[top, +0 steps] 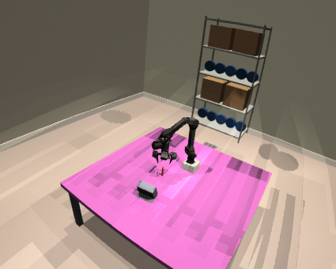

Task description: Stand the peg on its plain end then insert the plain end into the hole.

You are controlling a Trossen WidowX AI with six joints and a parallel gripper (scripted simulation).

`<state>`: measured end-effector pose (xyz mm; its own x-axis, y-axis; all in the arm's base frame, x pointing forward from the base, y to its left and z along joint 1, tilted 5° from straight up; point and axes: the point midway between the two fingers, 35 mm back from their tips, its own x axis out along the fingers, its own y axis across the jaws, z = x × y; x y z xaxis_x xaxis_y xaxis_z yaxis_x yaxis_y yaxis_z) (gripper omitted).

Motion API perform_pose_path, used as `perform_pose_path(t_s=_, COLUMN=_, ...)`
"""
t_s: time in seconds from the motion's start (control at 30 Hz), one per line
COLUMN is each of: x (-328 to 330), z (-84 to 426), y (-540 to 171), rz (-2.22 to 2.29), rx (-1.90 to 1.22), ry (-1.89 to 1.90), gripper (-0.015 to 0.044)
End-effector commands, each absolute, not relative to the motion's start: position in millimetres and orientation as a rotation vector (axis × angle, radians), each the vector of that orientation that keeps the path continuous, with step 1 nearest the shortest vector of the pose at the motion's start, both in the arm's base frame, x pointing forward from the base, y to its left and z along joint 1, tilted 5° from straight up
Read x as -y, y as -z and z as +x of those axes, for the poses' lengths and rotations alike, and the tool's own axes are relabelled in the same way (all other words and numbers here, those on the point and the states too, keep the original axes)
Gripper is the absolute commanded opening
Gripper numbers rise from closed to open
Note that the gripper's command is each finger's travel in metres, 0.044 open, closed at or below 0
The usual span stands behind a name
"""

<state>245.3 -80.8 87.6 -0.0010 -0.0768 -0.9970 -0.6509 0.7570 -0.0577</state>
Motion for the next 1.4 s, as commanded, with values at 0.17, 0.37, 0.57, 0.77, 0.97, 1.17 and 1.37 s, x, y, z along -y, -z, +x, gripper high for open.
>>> perform_pose_path(t_s=0.17, x=83.4, z=247.1, y=-71.7, rz=-0.578, rx=-1.534, ry=-0.444, gripper=0.0440)
perform_pose_path(t_s=0.37, x=83.7, z=247.1, y=-68.4, rz=-0.572, rx=-1.535, ry=-0.438, gripper=0.0440)
perform_pose_path(t_s=0.57, x=84.6, z=248.0, y=-60.3, rz=-0.572, rx=-1.535, ry=-0.438, gripper=0.0440)
perform_pose_path(t_s=0.77, x=85.7, z=248.7, y=-50.3, rz=-0.572, rx=-1.535, ry=-0.438, gripper=0.0440)
perform_pose_path(t_s=0.97, x=86.7, z=249.0, y=-40.5, rz=-0.572, rx=-1.535, ry=-0.438, gripper=0.0440)
perform_pose_path(t_s=1.17, x=87.5, z=248.9, y=-30.7, rz=-0.572, rx=-1.536, ry=-0.438, gripper=0.0440)
perform_pose_path(t_s=1.37, x=88.2, z=248.4, y=-21.0, rz=-0.572, rx=-1.536, ry=-0.438, gripper=0.0440)
